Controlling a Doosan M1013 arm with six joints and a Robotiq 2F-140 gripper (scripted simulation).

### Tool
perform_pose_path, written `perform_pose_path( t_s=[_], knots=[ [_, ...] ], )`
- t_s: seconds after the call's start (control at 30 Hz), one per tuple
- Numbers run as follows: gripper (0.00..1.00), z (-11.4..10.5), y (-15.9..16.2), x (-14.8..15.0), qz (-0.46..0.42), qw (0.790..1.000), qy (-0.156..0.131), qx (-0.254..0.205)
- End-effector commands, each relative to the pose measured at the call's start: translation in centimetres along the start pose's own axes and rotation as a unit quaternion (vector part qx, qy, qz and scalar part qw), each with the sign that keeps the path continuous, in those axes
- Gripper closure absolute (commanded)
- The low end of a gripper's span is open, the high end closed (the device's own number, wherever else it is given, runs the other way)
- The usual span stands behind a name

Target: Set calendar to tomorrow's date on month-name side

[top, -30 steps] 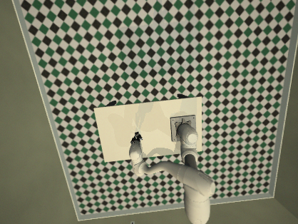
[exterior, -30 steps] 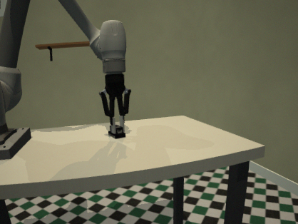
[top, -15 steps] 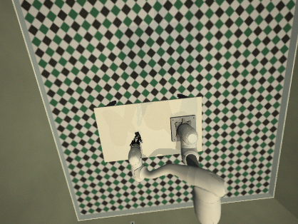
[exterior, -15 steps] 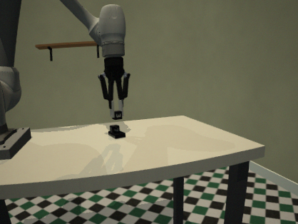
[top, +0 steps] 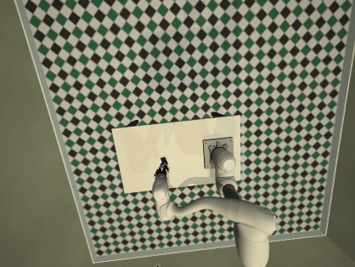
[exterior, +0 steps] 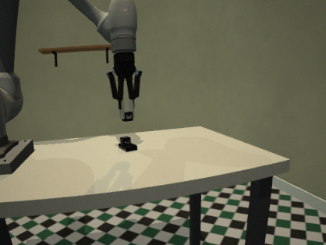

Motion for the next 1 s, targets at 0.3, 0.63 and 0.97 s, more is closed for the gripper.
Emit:
perform_pose_path(
  t_s=[0.3,0.63,0.97],
  knots=[
    [0.83,0.0,-0.2,-0.1,-0.028,1.0,0.0,0.0],
    [0.83,0.1,-1.3,-0.5,-0.209,0.978,0.0,0.0],
    [0.83,0.3,-2.6,-0.9,-0.4,0.916,0.0,0.0]
  ],
)
Point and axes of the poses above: the point where the finger pads meet when closed, its own z axis out along the fingers, its own x axis across the jaws, y = z × x, the point moved 4 cm from there along -z, back along the fingers, and after that the axes turned 15 degrees about z, right-handed, at the moved point
